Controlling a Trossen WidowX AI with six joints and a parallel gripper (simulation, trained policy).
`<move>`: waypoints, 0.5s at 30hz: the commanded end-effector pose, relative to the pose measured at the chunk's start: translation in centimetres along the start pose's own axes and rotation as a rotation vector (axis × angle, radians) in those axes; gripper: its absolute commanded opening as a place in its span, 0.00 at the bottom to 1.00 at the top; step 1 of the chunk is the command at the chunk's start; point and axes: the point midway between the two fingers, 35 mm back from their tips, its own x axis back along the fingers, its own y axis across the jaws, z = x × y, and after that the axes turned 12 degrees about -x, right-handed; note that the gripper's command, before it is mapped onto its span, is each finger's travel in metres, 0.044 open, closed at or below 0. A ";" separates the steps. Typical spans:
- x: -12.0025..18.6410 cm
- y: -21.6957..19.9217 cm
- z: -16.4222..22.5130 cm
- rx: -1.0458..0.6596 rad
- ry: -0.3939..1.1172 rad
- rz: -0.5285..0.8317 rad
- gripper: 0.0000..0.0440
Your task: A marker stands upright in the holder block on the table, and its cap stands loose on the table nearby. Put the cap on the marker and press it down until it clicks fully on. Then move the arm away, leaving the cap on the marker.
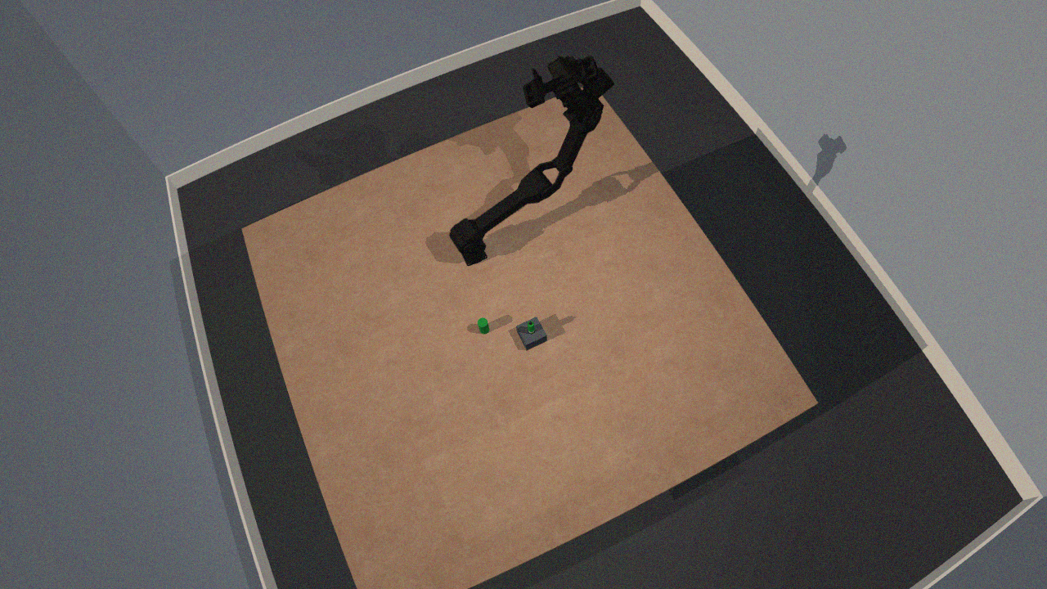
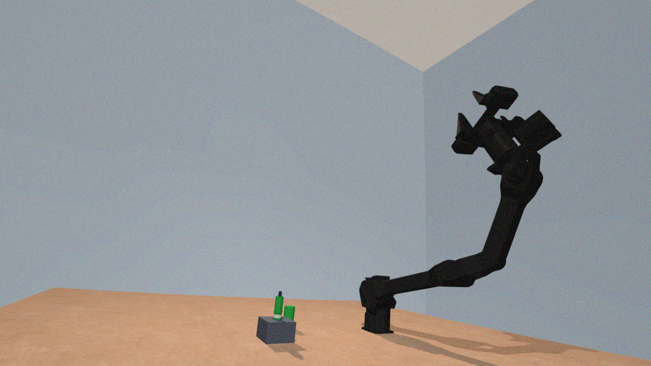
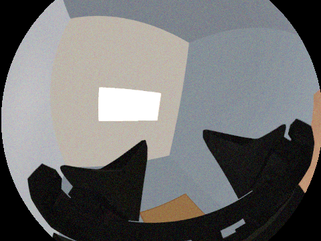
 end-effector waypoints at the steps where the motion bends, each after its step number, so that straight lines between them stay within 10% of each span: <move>1: -1.1 -1.3 0.4 -0.013 0.034 0.042 0.72; 15: -3.5 -5.0 1.2 -0.057 0.158 0.162 0.72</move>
